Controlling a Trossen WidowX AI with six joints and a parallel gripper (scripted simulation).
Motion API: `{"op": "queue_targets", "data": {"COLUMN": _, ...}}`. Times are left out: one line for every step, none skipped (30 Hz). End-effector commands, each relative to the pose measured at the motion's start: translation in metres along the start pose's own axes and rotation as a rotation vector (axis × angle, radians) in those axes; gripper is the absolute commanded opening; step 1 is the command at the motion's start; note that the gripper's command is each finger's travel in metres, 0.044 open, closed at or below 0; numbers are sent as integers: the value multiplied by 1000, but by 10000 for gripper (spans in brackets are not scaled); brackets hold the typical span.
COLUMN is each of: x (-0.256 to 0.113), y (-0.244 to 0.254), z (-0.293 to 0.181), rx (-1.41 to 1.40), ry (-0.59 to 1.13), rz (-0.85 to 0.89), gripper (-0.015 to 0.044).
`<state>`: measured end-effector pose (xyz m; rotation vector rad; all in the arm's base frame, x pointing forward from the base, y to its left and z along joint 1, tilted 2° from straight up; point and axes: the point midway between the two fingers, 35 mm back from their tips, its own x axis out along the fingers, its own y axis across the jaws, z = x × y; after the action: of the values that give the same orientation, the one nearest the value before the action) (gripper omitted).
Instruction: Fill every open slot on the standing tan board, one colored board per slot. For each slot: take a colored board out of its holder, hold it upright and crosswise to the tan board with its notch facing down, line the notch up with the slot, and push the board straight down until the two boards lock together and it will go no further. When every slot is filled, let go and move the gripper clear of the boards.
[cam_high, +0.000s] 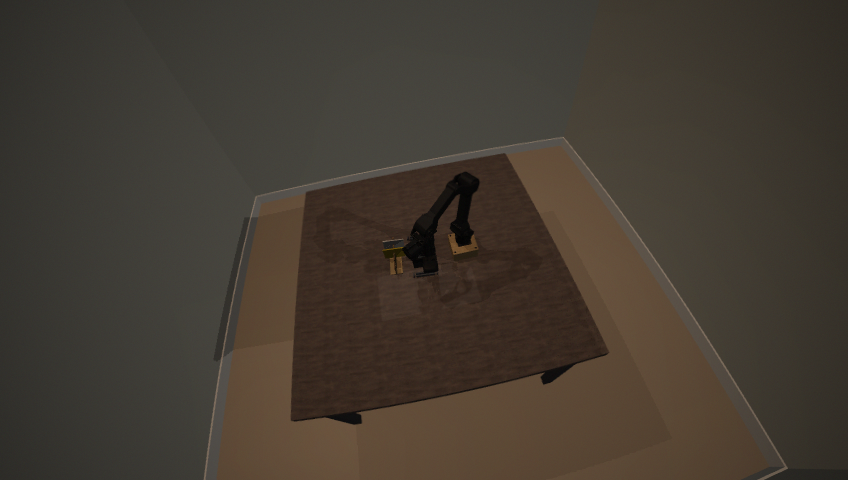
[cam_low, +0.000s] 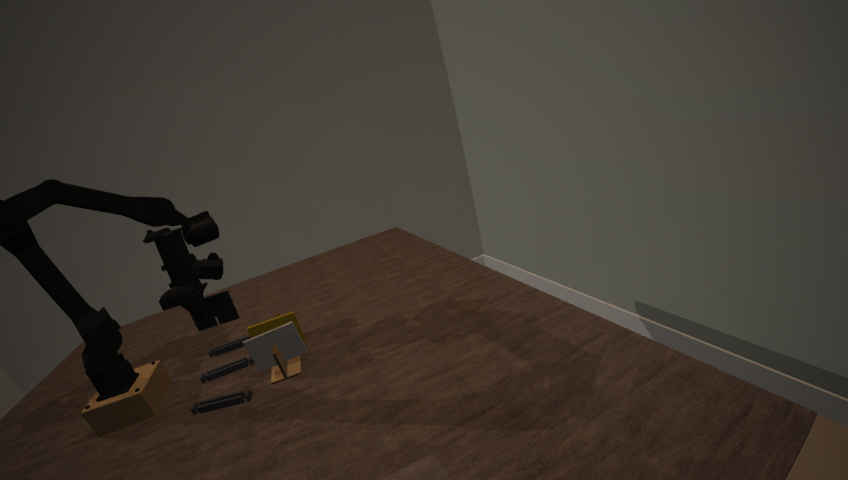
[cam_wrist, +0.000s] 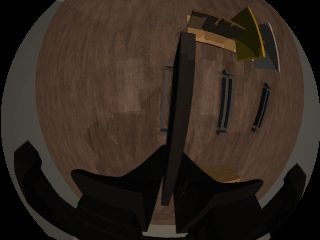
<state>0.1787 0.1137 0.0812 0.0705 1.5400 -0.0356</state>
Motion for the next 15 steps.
{"op": "queue_targets", "data": {"x": -12, "y": 1, "z": 2, "rx": -1, "ry": -16, "rz": 9, "gripper": 0}}
{"op": "queue_targets", "data": {"x": -14, "y": 1, "z": 2, "rx": -1, "ry": -16, "rz": 9, "gripper": 0}}
{"op": "queue_targets", "data": {"x": -17, "y": 1, "z": 2, "rx": -1, "ry": -16, "rz": 9, "gripper": 0}}
{"op": "queue_targets", "data": {"x": -19, "y": 1, "z": 2, "rx": -1, "ry": -16, "rz": 9, "gripper": 0}}
{"op": "queue_targets", "data": {"x": -21, "y": 1, "z": 2, "rx": -1, "ry": -16, "rz": 9, "gripper": 0}}
{"op": "queue_targets", "data": {"x": -23, "y": 1, "z": 2, "rx": -1, "ry": -16, "rz": 9, "gripper": 0}}
{"op": "queue_targets", "data": {"x": -24, "y": 1, "z": 2, "rx": -1, "ry": -16, "rz": 9, "gripper": 0}}
{"op": "queue_targets", "data": {"x": -24, "y": 1, "z": 2, "rx": -1, "ry": -16, "rz": 9, "gripper": 0}}
{"op": "queue_targets", "data": {"x": -24, "y": 1, "z": 3, "rx": -1, "ry": -16, "rz": 9, "gripper": 0}}
{"op": "queue_targets", "data": {"x": -25, "y": 1, "z": 3, "rx": -1, "ry": -16, "rz": 9, "gripper": 0}}
{"op": "queue_targets", "data": {"x": -25, "y": 1, "z": 4, "rx": -1, "ry": -17, "rz": 9, "gripper": 0}}
{"op": "queue_targets", "data": {"x": -25, "y": 1, "z": 5, "rx": -1, "ry": -17, "rz": 9, "gripper": 0}}
{"op": "queue_targets", "data": {"x": -25, "y": 1, "z": 7, "rx": 0, "ry": -17, "rz": 9, "gripper": 0}}
{"op": "queue_targets", "data": {"x": -25, "y": 1, "z": 9, "rx": 0, "ry": -17, "rz": 9, "gripper": 0}}
{"op": "queue_targets", "data": {"x": -26, "y": 0, "z": 11, "rx": 0, "ry": -17, "rz": 9, "gripper": 0}}
